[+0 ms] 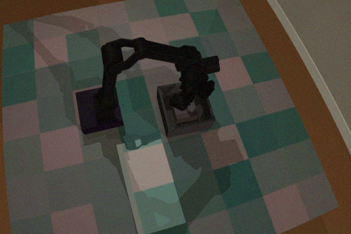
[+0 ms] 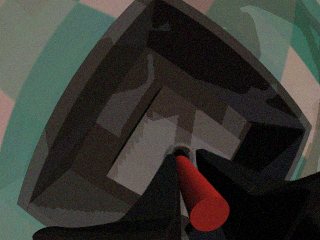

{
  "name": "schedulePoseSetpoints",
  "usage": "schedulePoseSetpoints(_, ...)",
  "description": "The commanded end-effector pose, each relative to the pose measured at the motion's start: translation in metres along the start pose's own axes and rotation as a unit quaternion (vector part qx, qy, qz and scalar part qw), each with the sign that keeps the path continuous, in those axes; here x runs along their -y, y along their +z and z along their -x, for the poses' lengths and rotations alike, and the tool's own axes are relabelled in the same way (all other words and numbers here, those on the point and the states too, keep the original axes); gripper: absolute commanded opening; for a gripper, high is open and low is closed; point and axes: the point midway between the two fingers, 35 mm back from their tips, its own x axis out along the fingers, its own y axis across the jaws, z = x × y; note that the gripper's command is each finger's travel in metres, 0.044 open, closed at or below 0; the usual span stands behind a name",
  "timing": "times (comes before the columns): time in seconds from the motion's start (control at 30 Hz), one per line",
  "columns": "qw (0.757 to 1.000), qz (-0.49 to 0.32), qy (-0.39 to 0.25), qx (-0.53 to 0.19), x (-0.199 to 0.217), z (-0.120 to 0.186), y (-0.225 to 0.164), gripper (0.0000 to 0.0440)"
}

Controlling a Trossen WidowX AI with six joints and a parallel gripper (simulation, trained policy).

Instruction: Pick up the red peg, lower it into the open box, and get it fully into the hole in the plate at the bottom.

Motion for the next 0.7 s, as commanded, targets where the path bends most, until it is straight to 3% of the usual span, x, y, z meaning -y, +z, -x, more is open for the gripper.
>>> schedulePoseSetpoints(0.0, 1.000, 0.013, 0.002, -0.013, -0.001, -0.011, -0.001, 0.0061)
schedulePoseSetpoints(0.13, 0.999, 0.019, 0.003, -0.030, -0.003, -0.022, 0.001, 0.0161)
schedulePoseSetpoints(0.2, 0.999, 0.030, 0.007, -0.033, -0.006, -0.026, 0.005, 0.0177)
schedulePoseSetpoints(0.53, 0.997, 0.042, 0.044, -0.052, -0.031, -0.020, 0.025, 0.0439)
schedulePoseSetpoints(0.67, 0.995, 0.046, 0.073, -0.057, -0.048, -0.011, 0.033, 0.0440)
